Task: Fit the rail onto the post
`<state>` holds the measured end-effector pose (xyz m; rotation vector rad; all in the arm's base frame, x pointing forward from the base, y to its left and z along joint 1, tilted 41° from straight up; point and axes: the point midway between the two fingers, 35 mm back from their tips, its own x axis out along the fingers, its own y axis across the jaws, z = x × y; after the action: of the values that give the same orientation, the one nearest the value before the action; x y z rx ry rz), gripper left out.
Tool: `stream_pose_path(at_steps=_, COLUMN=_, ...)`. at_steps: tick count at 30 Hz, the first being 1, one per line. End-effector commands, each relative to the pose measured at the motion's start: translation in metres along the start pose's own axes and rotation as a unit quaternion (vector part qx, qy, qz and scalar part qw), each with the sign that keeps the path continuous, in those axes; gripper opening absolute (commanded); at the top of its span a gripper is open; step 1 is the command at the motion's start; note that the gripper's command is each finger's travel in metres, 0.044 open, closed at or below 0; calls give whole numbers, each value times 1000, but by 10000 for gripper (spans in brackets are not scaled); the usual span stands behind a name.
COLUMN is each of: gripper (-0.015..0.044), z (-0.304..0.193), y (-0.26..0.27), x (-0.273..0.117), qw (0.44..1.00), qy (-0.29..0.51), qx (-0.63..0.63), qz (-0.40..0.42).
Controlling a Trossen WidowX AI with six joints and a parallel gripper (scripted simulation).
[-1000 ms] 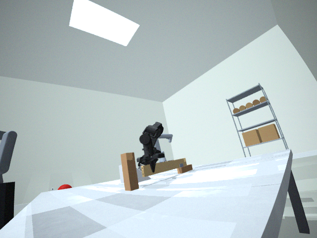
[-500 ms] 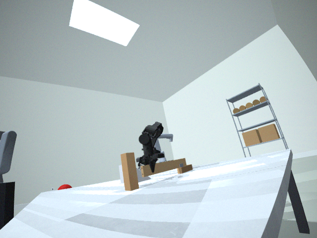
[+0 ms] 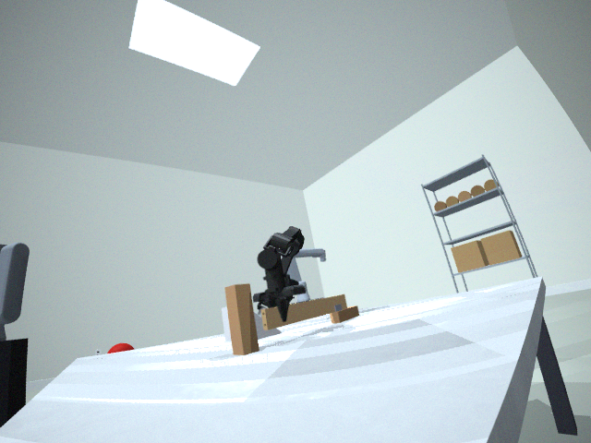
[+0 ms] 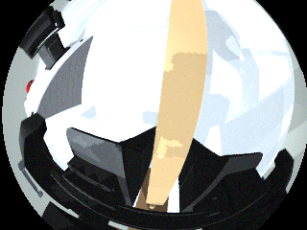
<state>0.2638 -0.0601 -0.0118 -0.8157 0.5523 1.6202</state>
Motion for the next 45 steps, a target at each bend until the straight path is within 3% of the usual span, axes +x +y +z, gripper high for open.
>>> stream_pose_path(at_steps=1, gripper=0, z=-4, y=-2, x=-4, qw=1000, qy=5, qx=-2, qz=-5)
stream_pose_path(at_steps=45, gripper=0, z=-17, y=-1, x=-5, qw=1000, qy=5, qx=-2, qz=-5)
